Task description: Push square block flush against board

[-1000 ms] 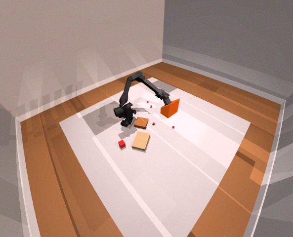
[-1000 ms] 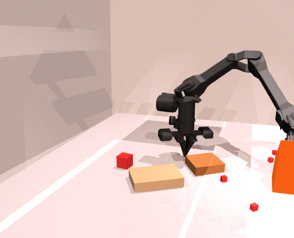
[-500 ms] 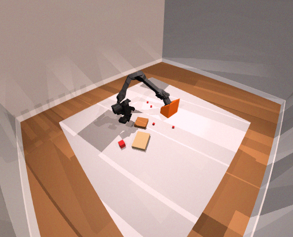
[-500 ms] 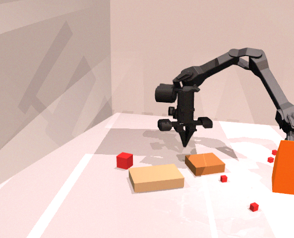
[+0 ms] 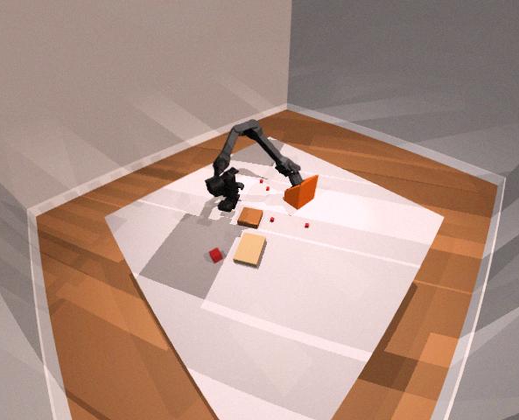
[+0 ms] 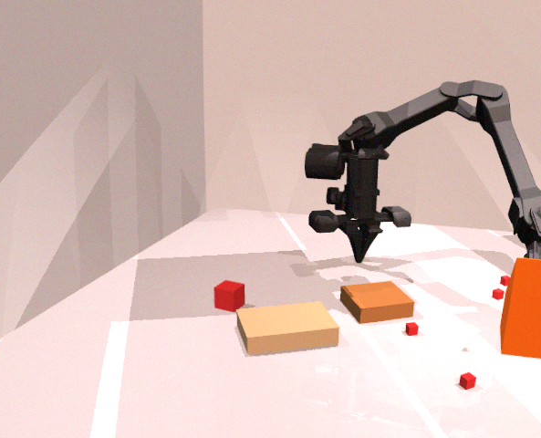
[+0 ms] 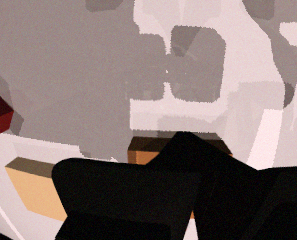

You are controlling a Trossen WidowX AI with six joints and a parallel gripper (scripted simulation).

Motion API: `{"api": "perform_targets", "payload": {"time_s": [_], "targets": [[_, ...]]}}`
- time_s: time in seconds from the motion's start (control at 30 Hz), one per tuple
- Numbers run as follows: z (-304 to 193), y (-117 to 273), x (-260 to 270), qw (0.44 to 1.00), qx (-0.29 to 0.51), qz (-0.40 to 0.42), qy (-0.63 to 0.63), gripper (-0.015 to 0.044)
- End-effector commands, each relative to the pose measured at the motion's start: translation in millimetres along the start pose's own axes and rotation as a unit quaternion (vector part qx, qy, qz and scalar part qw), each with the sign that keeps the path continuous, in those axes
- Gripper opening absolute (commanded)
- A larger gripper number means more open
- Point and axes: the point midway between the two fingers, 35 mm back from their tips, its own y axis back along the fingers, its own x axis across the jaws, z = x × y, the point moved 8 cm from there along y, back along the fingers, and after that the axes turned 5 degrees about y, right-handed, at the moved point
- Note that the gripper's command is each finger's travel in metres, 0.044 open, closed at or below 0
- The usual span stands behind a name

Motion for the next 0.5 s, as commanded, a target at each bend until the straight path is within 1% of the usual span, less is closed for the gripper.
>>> {"api": "perform_targets", "payload": {"time_s": [0.0, 0.07, 0.1, 0.47], "targets": [[-4.3, -12.1, -4.2, 1.000, 0.001, 0.000, 0.006, 0.0000], [-4.4, -42.9, -4.7, 1.000, 0.000, -0.001, 0.006, 0.0000], [-4.7, -51.8, -5.3, 1.000, 0.000, -0.001, 0.006, 0.0000], [-8.4, -54.6, -4.6, 1.000, -0.001, -0.001, 0.006, 0.0000]]}}
